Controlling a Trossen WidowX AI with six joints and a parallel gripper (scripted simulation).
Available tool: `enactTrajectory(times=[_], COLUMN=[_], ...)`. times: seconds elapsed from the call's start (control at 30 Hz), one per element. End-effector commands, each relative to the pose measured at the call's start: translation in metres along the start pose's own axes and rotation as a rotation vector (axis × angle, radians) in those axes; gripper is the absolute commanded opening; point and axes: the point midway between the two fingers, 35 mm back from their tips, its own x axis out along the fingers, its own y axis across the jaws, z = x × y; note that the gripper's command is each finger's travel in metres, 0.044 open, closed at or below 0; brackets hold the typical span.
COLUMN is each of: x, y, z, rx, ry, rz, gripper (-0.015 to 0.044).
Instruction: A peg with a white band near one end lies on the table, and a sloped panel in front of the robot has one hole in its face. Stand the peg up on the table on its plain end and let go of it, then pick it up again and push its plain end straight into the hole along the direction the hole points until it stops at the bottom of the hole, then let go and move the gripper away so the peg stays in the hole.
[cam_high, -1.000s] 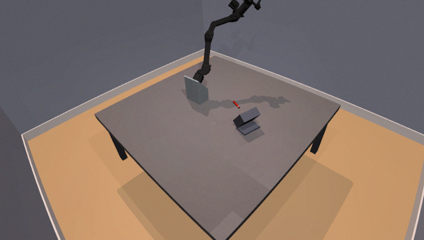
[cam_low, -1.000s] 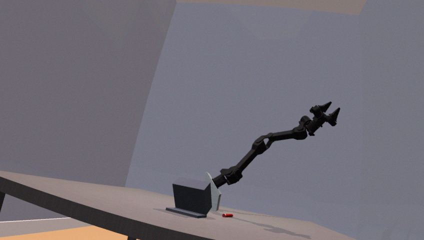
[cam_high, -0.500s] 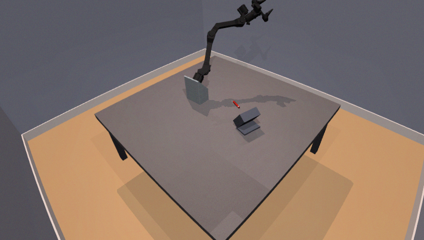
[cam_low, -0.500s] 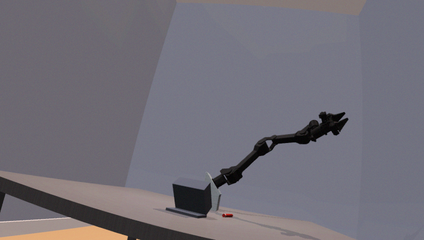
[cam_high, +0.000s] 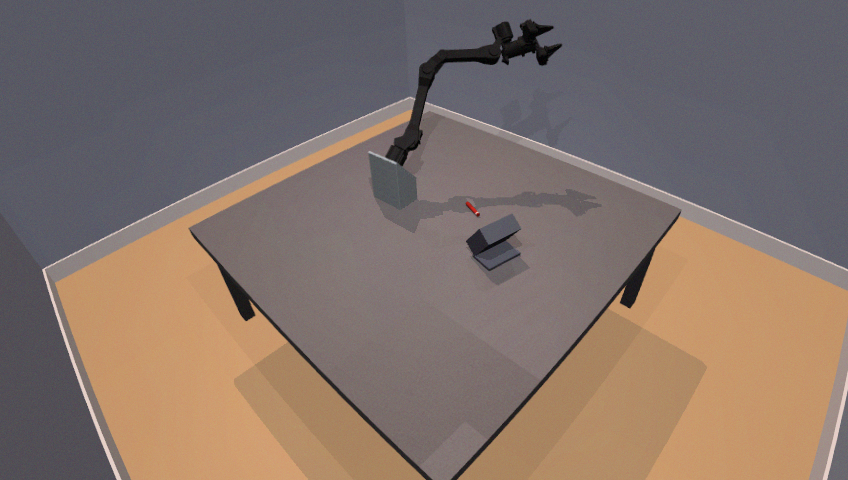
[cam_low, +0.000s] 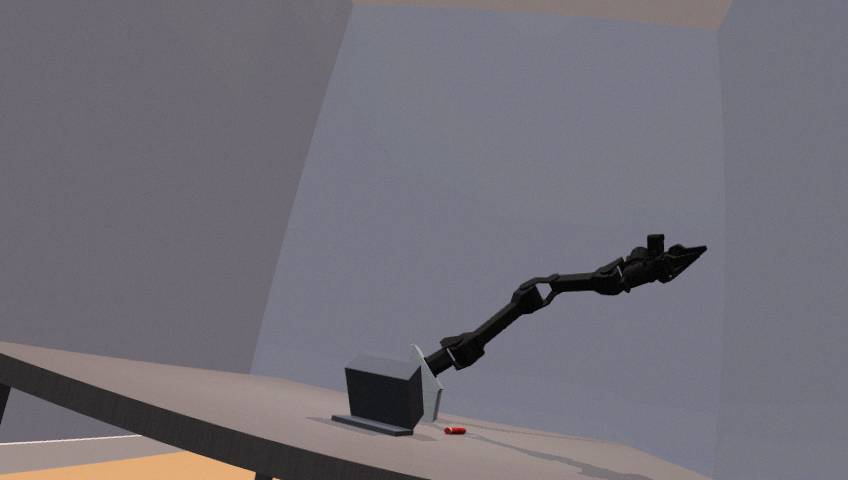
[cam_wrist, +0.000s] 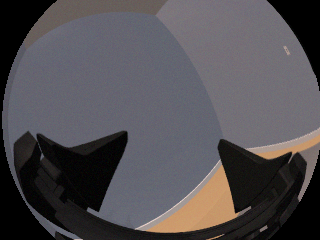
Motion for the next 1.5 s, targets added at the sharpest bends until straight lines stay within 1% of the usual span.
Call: enactTrajectory(times=[0.0,0.2,0.4,0.73,0.9,1.1,1.3,1.47], x=[0.005,0.006,-0.001,-0.036,-0.065,-0.108,-0.162,-0.21], y=[-0.04,-0.098,-0.163,-0.275,-0.327,-0.384,-0.432,-0.462], z=[-0.012,-0.024,-0.036,-0.047,-0.049,-0.048,-0.045,-0.041], rx=[-0.088,-0.203,-0.29,-0.385,-0.402,-0.391,-0.338,-0.261], ry=[0.054,0.138,0.248,0.455,0.566,0.703,0.842,0.95], rz=[-0.085,-0.208,-0.35,-0.602,-0.73,-0.88,-1.027,-1.138], gripper=[0.044,0.044,0.044,0.044,0.044,0.044,0.044,0.044])
